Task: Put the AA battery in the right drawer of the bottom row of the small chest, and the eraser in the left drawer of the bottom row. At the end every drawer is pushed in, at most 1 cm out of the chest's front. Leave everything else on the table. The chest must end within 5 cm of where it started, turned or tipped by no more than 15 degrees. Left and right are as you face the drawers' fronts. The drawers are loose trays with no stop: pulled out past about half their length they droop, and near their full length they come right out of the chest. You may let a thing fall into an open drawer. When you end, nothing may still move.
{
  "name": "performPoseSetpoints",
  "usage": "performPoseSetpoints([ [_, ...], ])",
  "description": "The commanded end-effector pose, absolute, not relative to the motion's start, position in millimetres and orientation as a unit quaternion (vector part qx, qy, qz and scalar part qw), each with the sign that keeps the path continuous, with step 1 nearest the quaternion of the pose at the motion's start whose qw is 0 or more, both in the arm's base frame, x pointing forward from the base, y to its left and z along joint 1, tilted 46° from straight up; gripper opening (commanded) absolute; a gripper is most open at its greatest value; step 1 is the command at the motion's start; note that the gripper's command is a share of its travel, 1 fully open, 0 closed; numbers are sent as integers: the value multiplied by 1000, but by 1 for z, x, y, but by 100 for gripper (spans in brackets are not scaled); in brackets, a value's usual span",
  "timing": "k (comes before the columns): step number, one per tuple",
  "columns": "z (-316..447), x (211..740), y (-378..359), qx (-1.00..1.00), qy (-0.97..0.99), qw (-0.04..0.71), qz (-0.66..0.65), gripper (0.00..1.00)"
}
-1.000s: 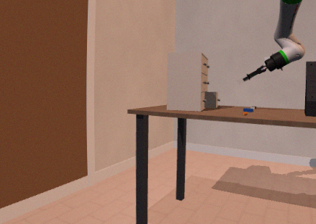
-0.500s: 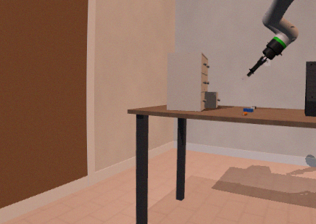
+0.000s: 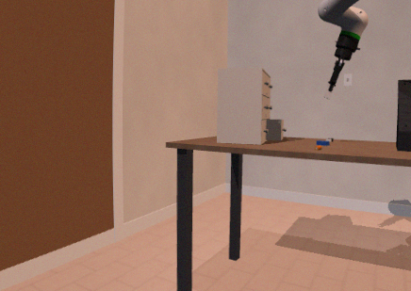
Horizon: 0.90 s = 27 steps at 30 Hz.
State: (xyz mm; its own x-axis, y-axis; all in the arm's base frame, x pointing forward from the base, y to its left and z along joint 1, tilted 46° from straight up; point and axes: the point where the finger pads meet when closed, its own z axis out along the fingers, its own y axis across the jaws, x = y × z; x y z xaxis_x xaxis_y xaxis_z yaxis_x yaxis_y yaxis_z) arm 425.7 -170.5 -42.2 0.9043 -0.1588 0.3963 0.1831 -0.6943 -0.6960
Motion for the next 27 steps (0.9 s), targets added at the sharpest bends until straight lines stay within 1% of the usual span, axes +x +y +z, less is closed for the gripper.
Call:
performPoseSetpoints([
  [1, -37, 415, -177, -904, -31, 394, -162, 20],
  [8, -31, 403, -186, -914, -60, 390, -96, 20],
  [17, -28, 397, -191, -916, -73, 388, -65, 20],
  [27, -28, 396, -191, -917, -74, 388, -61, 20],
])
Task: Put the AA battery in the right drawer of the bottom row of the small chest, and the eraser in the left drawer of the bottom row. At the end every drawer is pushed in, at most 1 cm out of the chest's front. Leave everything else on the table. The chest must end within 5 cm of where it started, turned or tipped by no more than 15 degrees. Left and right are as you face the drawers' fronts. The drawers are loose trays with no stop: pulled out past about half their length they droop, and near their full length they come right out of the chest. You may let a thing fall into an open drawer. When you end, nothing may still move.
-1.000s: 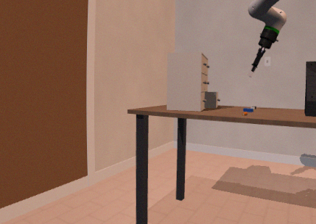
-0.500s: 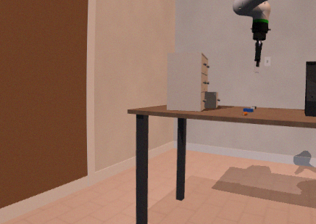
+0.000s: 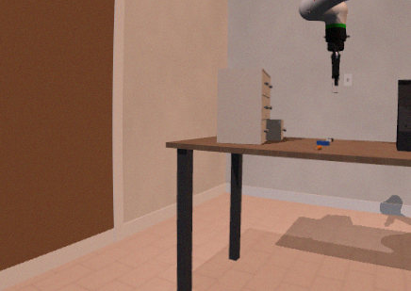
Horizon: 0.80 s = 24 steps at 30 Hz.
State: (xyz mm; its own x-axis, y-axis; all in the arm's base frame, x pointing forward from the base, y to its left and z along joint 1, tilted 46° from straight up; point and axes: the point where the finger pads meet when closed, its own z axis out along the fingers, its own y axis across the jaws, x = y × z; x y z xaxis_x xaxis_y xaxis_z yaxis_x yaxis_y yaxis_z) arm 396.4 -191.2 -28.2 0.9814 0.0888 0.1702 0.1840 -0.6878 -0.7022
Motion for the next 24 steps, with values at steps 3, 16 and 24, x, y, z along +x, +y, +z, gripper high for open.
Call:
performPoseSetpoints([
  [3, -28, 396, -191, -917, -74, 388, -61, 20],
  [16, -26, 399, -187, -914, -102, 385, -73, 20],
  [24, -17, 410, -168, -894, -225, 368, -122, 20],
])
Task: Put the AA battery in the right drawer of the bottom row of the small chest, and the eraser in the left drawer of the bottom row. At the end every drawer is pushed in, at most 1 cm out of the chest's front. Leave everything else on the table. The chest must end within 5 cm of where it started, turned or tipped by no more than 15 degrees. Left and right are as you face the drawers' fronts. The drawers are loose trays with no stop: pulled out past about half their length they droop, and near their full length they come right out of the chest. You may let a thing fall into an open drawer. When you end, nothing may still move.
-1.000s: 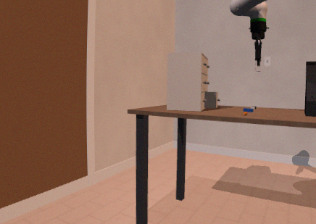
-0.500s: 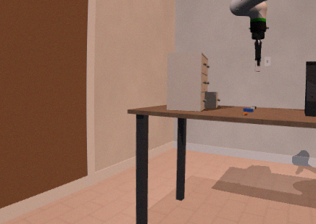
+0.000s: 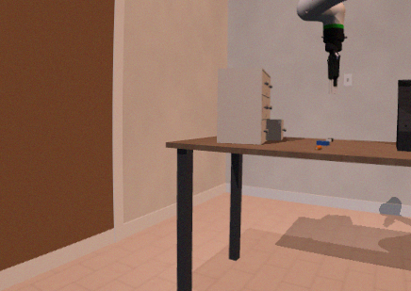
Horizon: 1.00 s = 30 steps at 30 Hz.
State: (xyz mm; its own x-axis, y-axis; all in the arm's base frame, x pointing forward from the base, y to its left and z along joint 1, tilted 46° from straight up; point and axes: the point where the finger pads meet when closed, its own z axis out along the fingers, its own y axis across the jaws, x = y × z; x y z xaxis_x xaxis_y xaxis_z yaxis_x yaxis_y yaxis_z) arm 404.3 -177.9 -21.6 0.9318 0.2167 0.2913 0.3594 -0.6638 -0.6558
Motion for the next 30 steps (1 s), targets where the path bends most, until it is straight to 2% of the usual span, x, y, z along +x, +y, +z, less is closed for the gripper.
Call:
performPoseSetpoints([
  [1, -14, 412, -163, -887, -252, 363, -133, 20],
  [10, 5, 431, -120, -824, -419, 327, -195, 20],
  [11, 9, 434, -112, -791, -480, 311, -218, 20],
  [25, 59, 455, 11, -573, -730, 218, -303, 20],
  [27, 59, 455, 11, -573, -730, 218, -303, 20],
  [30, 70, 454, 40, -480, -795, 181, -325, 20],
])
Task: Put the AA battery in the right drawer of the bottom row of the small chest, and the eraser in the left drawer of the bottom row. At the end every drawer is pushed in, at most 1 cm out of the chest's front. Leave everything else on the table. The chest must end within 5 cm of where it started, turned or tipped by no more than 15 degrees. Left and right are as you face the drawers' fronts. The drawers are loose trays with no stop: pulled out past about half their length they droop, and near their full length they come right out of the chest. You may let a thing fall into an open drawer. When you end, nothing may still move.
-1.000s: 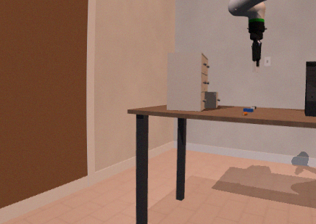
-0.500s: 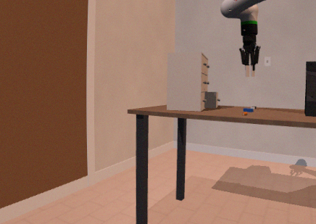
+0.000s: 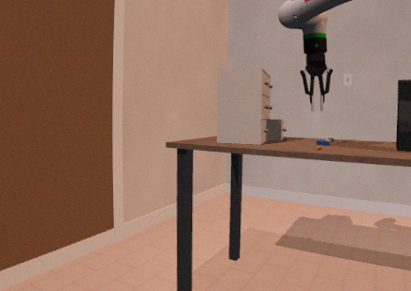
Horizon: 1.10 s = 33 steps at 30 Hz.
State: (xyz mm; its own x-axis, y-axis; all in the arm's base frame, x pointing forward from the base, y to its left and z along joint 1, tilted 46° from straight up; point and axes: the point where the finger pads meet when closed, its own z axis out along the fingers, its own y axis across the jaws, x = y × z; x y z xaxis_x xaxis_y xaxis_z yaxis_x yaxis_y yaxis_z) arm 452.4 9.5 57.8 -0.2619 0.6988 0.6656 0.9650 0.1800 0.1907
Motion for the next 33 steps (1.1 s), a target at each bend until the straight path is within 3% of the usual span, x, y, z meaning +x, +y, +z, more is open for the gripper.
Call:
performPoseSetpoints([
  [1, 74, 453, 49, -460, -807, 173, -328, 20],
  [12, 104, 437, 129, -206, -907, 73, -360, 20],
  [33, 115, 426, 159, 258, -898, -121, -336, 17],
])
